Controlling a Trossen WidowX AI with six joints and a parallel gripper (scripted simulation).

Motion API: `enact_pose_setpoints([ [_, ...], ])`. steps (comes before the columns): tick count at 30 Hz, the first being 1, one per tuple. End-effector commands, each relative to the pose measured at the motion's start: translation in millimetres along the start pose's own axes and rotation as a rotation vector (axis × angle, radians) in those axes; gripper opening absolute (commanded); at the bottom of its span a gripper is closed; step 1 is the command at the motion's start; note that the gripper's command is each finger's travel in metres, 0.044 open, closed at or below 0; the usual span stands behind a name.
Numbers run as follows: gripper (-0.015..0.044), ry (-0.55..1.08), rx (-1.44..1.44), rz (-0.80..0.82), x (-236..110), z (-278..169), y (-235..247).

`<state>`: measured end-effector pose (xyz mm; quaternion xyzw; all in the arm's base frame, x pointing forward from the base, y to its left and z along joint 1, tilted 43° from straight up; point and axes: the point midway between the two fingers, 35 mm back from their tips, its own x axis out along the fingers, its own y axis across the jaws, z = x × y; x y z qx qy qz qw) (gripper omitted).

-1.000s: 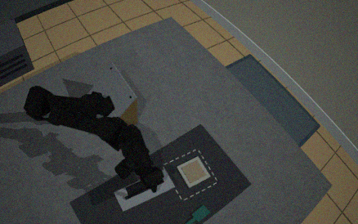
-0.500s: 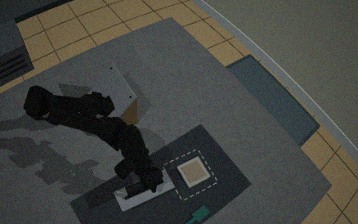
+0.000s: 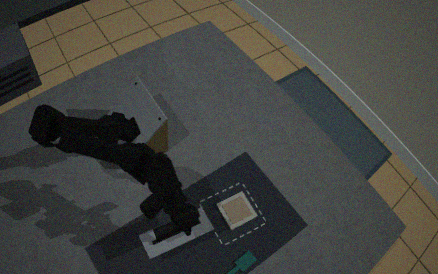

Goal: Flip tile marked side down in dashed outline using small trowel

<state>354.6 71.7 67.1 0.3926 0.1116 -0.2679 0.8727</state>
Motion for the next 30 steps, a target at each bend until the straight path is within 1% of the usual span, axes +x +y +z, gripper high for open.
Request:
enact_pose_setpoints([
  [1,0.0,0.002,0.0,0.002,0,0,1],
  [8,0.0,-0.017,0.014,0.0,3,3,2],
  [19,0.0,-0.292,0.254,0.012,44,62,24],
  [30,0.0,-0.581,0.496,0.014,75,125,24],
])
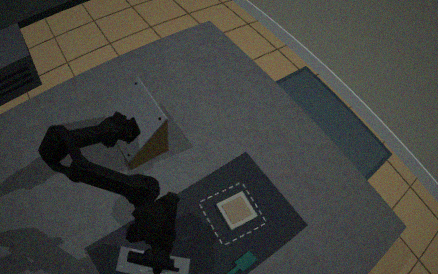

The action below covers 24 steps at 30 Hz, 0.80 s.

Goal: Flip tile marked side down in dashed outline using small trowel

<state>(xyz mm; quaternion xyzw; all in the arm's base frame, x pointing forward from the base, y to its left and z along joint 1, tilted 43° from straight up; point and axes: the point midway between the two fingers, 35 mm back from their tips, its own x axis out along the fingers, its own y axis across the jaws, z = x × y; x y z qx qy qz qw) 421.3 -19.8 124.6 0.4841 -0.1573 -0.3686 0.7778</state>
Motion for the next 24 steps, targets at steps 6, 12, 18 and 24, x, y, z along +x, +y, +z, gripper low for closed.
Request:
enact_pose_setpoints([
  [6,0.0,-0.247,0.217,0.007,42,36,10],
  [12,0.0,-0.265,0.231,0.007,45,39,10],
  [18,0.0,-0.265,0.231,0.007,47,39,9],
  [24,0.0,-0.265,0.231,0.007,54,38,2],
])
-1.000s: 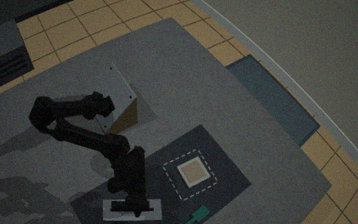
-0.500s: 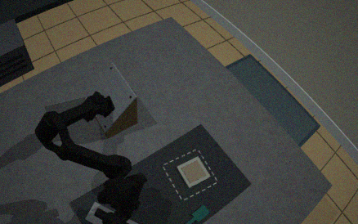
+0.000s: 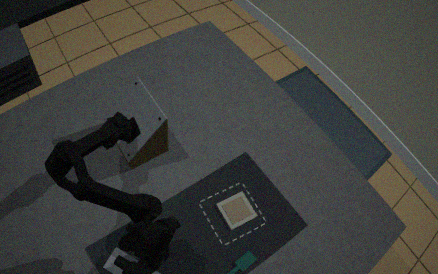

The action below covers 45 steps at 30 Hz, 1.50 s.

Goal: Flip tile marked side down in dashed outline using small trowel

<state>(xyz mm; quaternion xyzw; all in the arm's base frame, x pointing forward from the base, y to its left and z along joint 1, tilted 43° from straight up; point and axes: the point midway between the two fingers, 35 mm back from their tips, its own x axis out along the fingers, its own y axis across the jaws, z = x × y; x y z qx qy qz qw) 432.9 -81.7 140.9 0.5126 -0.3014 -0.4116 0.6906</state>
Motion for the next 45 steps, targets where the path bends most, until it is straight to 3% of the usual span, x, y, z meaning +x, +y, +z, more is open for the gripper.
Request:
enact_pose_setpoints([
  [1,0.0,0.009,0.009,0.005,3,-3,-3],
  [16,0.0,0.009,0.009,0.006,18,-4,-20],
  [28,0.03,0.009,0.009,0.006,18,-4,-20],
  [37,0.03,0.009,0.009,0.006,16,-4,-20],
  [45,0.03,0.006,0.008,0.001,-33,-4,-21],
])
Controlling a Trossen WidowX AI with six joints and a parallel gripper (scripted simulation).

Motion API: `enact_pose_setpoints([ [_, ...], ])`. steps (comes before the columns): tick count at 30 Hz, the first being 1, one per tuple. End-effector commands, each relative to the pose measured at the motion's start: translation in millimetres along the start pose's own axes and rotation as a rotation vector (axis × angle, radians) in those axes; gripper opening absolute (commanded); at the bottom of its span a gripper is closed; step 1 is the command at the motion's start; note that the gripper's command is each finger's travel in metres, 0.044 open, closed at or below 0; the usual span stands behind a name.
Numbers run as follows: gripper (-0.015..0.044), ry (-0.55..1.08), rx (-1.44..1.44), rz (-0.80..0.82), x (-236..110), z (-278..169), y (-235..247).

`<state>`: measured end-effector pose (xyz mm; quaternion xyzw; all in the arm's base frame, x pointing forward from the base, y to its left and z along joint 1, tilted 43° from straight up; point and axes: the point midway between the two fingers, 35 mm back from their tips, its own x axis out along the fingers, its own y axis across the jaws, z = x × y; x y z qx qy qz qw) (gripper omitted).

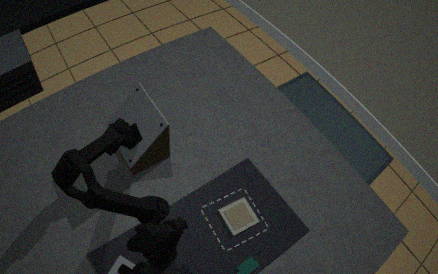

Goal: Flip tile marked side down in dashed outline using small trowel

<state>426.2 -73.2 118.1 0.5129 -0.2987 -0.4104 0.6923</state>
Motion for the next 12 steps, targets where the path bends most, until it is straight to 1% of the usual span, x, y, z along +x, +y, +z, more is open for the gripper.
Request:
enact_pose_setpoints([
  [1,0.03,-0.001,0.01,0.001,-28,1,1],
  [7,0.03,0.001,0.007,-0.001,-37,2,3],
  [9,0.03,0.008,-0.004,-0.002,-50,5,10],
  [12,0.03,0.023,-0.032,-0.001,-84,16,26],
])
